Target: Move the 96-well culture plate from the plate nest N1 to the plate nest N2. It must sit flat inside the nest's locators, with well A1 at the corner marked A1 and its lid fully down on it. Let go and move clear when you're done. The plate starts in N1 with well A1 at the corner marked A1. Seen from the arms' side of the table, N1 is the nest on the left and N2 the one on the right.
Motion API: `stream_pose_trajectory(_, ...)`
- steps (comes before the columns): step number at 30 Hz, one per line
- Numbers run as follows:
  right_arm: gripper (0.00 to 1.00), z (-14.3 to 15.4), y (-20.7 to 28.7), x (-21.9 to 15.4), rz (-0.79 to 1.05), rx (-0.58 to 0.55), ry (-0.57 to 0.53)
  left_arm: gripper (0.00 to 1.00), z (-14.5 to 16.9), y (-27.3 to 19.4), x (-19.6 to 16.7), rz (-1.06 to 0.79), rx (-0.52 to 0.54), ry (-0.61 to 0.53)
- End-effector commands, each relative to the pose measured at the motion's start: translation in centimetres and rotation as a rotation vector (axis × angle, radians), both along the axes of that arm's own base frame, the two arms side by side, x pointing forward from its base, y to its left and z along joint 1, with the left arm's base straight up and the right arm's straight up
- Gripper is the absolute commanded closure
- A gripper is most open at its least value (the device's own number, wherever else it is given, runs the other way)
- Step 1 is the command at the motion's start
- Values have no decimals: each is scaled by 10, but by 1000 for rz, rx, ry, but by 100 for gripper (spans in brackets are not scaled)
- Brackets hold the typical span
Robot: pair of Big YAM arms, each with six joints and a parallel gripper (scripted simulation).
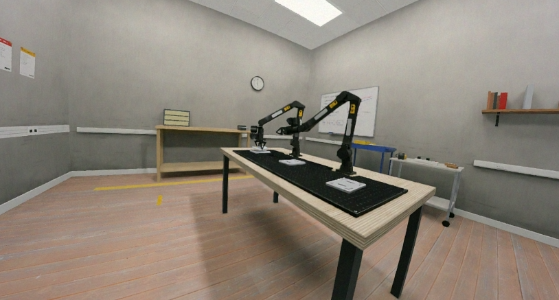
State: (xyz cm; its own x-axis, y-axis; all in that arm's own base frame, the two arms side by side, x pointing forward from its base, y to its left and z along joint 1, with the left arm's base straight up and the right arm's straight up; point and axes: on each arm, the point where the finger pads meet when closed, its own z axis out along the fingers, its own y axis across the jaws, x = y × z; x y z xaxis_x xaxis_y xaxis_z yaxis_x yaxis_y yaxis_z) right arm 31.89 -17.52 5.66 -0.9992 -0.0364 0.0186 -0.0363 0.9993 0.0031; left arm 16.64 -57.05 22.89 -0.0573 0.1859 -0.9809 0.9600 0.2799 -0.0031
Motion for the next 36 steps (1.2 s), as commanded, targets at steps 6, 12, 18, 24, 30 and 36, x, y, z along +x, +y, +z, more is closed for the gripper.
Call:
stream_pose_trajectory(6,17,0,-6,-3,-2,-26,-42,0,31,-21,5,-3,-58,-32)
stream_pose_trajectory(12,17,-10,-3,6,20,-12,-22,0,31,-21,5,-3,-58,-32)
stream_pose_trajectory(18,17,-22,-4,-4,11,-10,-18,0,31,-21,5,-3,-58,-32)
stream_pose_trajectory(24,17,-40,-1,-6,15,-4,-6,0,31,-21,5,-3,-58,-32)
stream_pose_trajectory(30,0,-14,-7,9,13,-25,-46,0,31,-21,5,-3,-58,-32)
stream_pose_trajectory(36,0,-1,-4,17,8,-38,-71,0,31,-21,5,-3,-58,-32)
